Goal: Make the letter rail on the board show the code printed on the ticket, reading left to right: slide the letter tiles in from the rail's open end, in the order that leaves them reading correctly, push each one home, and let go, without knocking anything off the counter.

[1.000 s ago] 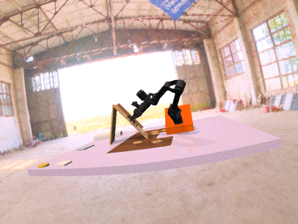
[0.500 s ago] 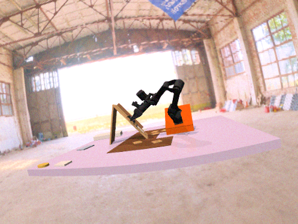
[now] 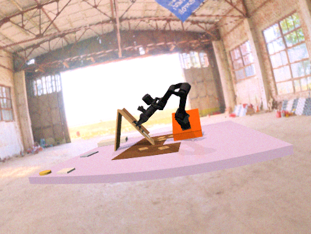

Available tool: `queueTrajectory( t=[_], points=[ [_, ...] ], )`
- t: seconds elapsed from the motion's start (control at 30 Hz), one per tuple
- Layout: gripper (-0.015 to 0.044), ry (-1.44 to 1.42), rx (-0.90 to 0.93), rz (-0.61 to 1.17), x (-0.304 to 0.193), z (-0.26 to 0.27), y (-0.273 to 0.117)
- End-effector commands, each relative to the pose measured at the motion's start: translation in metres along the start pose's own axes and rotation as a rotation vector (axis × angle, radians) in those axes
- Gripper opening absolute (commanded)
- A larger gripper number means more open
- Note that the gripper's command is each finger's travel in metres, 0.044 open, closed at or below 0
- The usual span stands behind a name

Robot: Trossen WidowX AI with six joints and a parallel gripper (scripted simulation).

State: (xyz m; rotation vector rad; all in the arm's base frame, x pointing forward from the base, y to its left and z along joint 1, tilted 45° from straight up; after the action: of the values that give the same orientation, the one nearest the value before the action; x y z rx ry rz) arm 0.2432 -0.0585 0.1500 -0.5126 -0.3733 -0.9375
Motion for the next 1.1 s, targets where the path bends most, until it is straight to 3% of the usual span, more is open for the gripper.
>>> queueTrajectory(
  t=[0.0,1.07],
  points=[
    [0.0000,-0.004,0.003,0.002,0.000,-0.002,0.000],
    [0.0000,-0.004,0.003,0.002,0.004,-0.016,0.000]
  ],
)
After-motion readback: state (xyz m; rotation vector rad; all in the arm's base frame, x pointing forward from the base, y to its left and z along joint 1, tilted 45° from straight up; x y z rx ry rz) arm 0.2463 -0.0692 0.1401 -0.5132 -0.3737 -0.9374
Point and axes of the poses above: the point midway between the two fingers, 35 mm back from their tips, its own y axis out along the fingers, its own z axis across the jaws, x = y × z, the point moved 7 cm from there along -y, back along the fingers, and after that the axes turned 13 degrees about y, right-handed, at the moved point
